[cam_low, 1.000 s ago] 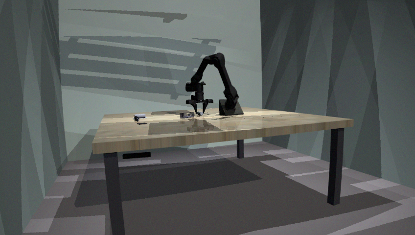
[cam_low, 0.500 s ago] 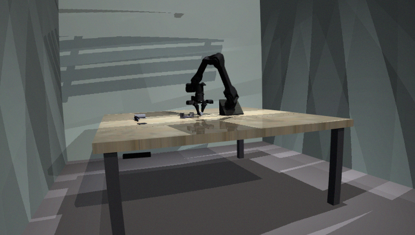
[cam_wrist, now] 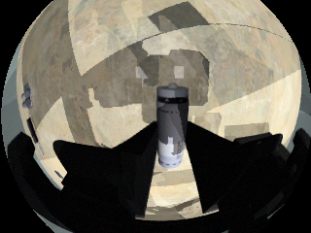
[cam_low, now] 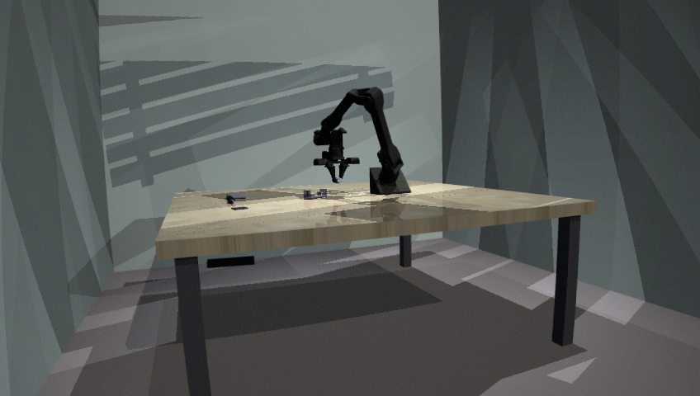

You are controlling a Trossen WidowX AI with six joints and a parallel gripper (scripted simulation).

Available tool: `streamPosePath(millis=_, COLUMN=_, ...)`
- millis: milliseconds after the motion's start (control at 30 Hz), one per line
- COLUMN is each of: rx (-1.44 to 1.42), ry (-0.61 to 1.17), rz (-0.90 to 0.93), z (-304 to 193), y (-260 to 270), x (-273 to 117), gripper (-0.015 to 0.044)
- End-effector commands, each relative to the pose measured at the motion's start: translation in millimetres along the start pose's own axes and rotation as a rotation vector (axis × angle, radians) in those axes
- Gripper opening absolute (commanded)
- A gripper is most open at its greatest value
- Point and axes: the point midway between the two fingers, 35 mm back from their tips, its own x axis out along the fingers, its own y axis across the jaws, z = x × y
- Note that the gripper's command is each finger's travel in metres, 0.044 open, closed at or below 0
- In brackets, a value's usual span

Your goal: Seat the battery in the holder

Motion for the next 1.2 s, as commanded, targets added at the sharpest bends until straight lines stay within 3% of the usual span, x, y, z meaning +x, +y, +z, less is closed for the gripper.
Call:
streamPosePath(millis=0, rx=-0.091, ry=-0.011, rz=0.0, z=-2, y=6, x=-7, gripper=0.0077)
streamPosePath(millis=1067, rx=-2.084, ry=-0.028, rz=-0.006, z=-108, y=127, x=-31, gripper=0.0077)
streamPosePath(millis=1167, rx=-2.171, ry=-0.023, rz=-0.002, z=-114, y=131, x=-31, gripper=0.0077)
